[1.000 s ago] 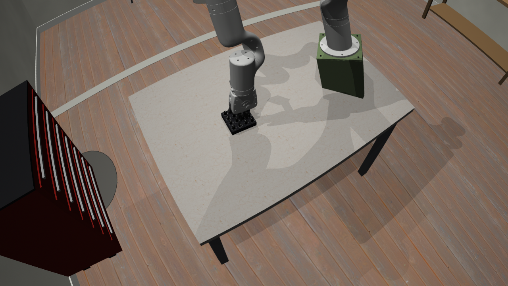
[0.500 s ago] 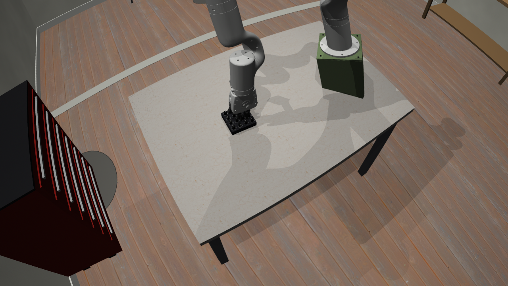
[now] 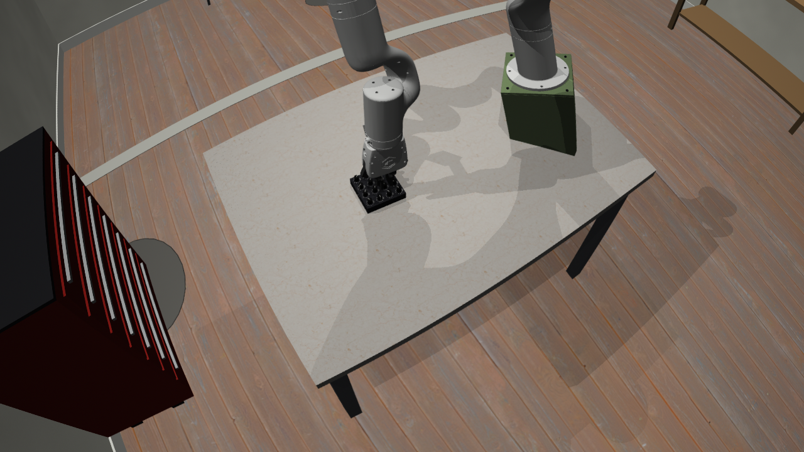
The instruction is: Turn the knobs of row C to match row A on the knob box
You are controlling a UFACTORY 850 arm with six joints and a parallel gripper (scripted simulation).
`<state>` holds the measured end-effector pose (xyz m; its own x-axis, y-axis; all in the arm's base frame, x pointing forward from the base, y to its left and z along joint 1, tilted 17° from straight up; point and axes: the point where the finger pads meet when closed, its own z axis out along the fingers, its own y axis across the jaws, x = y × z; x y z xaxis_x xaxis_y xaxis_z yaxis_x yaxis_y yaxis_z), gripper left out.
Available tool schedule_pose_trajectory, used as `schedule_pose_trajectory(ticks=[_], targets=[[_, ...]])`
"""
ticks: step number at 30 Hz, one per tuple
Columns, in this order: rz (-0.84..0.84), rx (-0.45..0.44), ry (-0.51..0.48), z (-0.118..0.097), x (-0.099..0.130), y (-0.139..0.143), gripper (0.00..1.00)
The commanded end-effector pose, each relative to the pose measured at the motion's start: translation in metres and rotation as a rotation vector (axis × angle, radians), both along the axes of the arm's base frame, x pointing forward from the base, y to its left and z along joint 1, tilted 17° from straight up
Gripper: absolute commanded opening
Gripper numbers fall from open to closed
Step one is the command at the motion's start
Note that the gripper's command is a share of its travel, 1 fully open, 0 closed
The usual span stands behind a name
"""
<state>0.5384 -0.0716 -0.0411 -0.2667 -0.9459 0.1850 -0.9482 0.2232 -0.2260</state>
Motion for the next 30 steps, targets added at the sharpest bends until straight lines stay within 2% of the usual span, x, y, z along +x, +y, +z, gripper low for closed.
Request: schedule_pose_trajectory(ticks=[1, 11, 27, 30], targets=[[0.000, 0.000, -0.001, 0.012, -0.001, 0.003, 0.19], [0.000, 0.000, -0.001, 0.027, -0.004, 0.006, 0.19], [-0.003, 0.000, -0.002, 0.028, -0.004, 0.007, 0.19], [-0.117, 0.021, -0.029, 0.036, -0.005, 0.008, 0.19]])
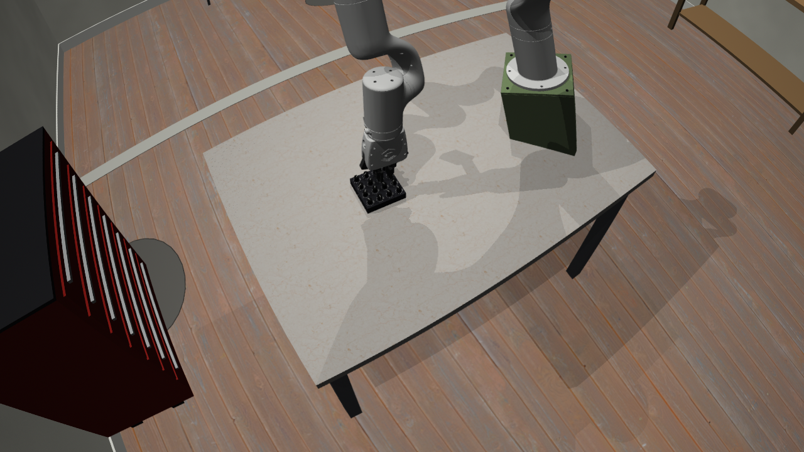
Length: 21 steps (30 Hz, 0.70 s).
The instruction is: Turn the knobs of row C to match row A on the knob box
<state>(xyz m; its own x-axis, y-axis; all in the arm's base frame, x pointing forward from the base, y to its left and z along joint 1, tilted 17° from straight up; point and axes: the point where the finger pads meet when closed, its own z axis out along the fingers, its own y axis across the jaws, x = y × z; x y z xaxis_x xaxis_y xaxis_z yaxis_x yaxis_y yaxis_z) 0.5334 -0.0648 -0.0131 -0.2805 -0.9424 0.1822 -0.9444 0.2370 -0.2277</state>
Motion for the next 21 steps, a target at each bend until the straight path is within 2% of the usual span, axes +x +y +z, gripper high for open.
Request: schedule_pose_trajectory(ticks=[1, 6, 21], targets=[[-0.149, 0.027, -0.038, 0.0108, -0.0002, 0.0023, 0.19], [-0.277, 0.052, -0.069, 0.0193, -0.0012, 0.0044, 0.19], [-0.280, 0.052, -0.070, 0.0195, -0.0012, 0.0044, 0.19]])
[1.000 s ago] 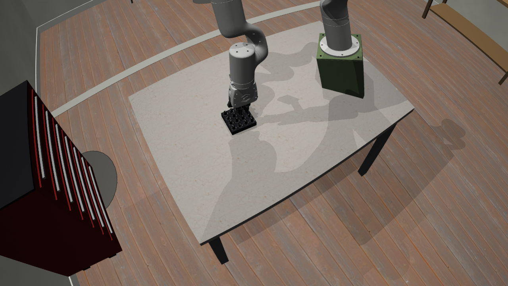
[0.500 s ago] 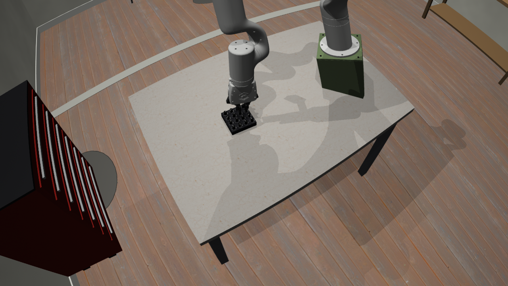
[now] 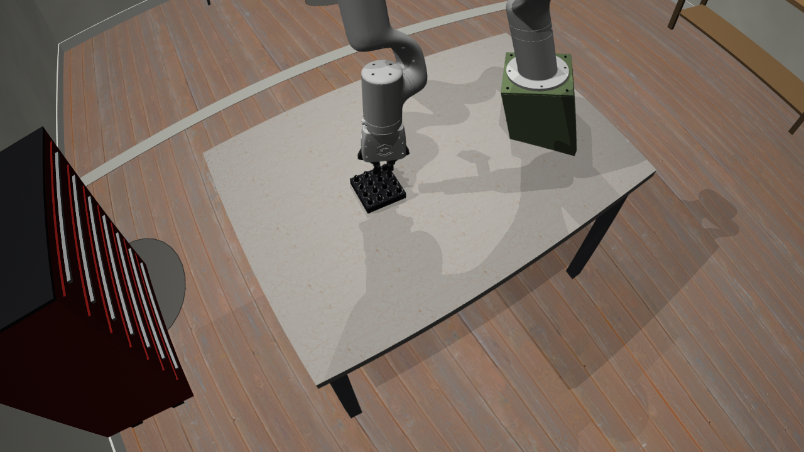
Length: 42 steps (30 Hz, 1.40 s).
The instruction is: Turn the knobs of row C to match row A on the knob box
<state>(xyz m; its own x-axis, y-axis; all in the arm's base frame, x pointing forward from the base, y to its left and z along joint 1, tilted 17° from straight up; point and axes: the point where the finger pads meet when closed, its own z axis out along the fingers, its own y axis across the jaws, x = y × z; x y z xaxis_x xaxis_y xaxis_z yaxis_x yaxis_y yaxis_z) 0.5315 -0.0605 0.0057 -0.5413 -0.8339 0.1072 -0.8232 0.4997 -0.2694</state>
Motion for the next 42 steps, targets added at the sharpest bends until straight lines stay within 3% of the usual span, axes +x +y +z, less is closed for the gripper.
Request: schedule_pose_trajectory(ticks=[1, 42], targets=[[0.000, 0.000, -0.002, 0.0006, 0.0007, 0.0001, 0.19], [-0.001, -0.002, -0.003, -0.0053, 0.0016, -0.0013, 0.19]])
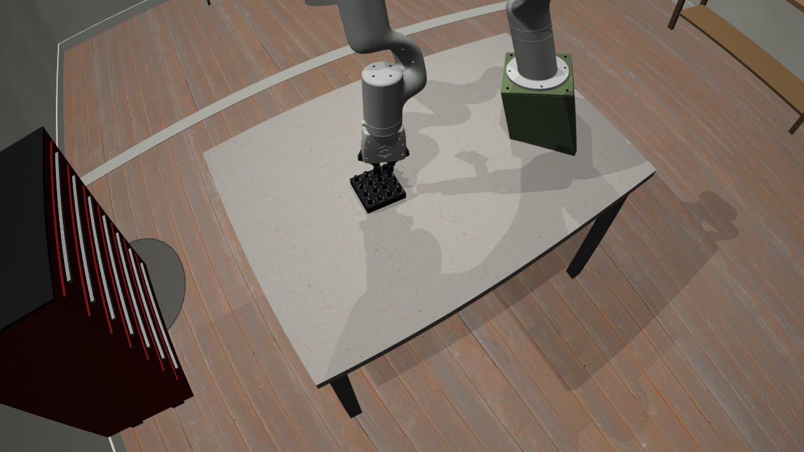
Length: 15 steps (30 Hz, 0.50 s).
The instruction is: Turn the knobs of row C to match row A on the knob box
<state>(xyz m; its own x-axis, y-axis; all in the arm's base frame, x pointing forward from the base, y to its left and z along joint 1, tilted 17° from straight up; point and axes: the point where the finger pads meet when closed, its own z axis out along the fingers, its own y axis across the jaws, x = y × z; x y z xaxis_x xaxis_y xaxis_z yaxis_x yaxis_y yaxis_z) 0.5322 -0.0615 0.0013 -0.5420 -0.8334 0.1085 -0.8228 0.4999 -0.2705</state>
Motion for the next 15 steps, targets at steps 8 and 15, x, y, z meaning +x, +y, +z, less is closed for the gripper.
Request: schedule_pose_trajectory(ticks=[8, 15], targets=[[0.000, 0.000, -0.002, -0.009, 0.002, -0.002, 0.19], [0.000, 0.000, -0.002, -0.017, 0.003, -0.004, 0.19]])
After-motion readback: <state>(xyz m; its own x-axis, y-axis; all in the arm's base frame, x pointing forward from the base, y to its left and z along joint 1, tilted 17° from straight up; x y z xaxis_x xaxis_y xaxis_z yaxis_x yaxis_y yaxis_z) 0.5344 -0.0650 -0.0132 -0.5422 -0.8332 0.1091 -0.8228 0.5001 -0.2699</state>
